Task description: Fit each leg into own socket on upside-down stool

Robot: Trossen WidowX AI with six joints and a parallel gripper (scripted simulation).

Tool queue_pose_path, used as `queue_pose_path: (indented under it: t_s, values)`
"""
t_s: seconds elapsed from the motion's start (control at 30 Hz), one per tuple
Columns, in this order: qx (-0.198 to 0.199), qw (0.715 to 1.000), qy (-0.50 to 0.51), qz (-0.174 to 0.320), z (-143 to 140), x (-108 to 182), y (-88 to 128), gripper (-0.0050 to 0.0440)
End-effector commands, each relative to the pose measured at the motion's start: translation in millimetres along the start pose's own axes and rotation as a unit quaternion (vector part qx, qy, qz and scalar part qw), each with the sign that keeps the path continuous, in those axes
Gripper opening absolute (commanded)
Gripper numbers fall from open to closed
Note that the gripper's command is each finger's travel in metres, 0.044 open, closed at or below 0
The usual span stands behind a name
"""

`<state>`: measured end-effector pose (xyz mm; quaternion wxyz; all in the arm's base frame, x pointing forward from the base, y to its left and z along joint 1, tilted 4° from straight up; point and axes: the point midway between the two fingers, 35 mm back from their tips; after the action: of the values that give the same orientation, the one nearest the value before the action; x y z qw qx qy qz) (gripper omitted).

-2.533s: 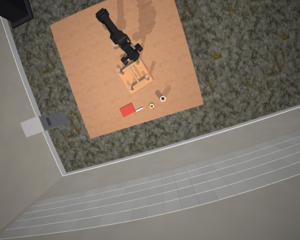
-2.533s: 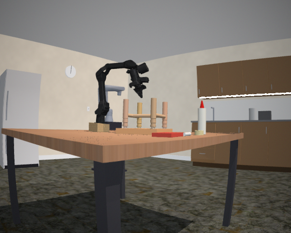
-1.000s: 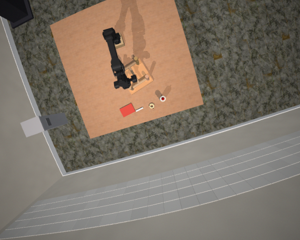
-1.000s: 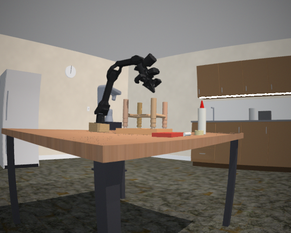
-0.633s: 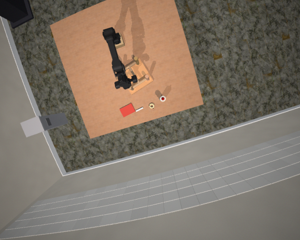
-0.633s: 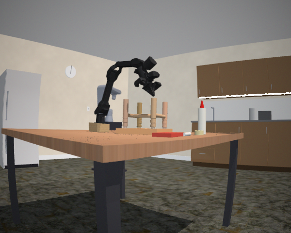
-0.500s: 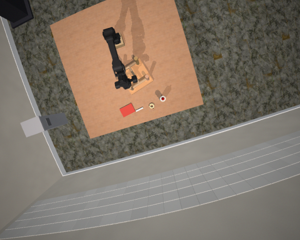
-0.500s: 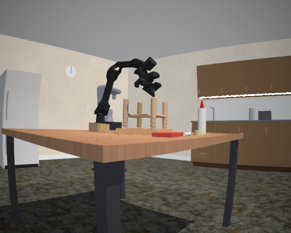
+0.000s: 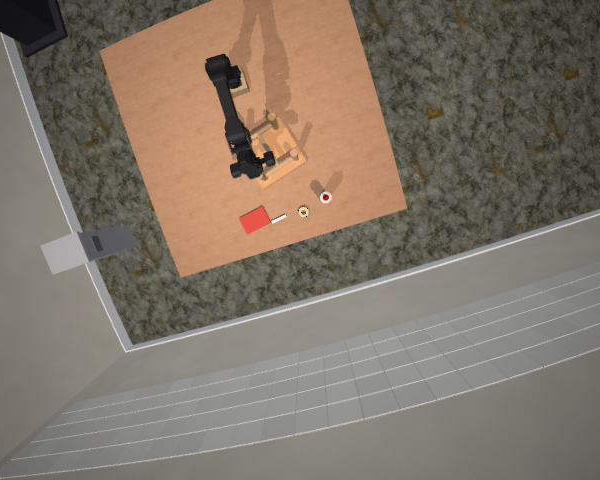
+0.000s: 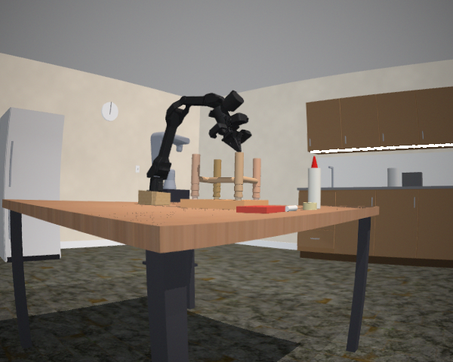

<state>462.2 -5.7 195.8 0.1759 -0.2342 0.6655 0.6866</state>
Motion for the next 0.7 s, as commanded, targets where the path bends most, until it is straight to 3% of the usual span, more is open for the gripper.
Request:
queue_pose_path:
  t_s: [0.0,0.67]
  values:
    - [0.001,1.0,-0.002,0.008,0.3,6.8,-7.0,0.0]
    - [0.001,1.0,-0.002,0.005,0.0,4.0,-4.6,0.0]
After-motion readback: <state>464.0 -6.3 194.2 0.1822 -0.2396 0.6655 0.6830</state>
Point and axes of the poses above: the point midway between the two fingers, 35 mm back from their tips, its own y axis back along the fingers, its own z axis across the jaws, x = y × z, and after that the axes turned 5 degrees about y, right-handed
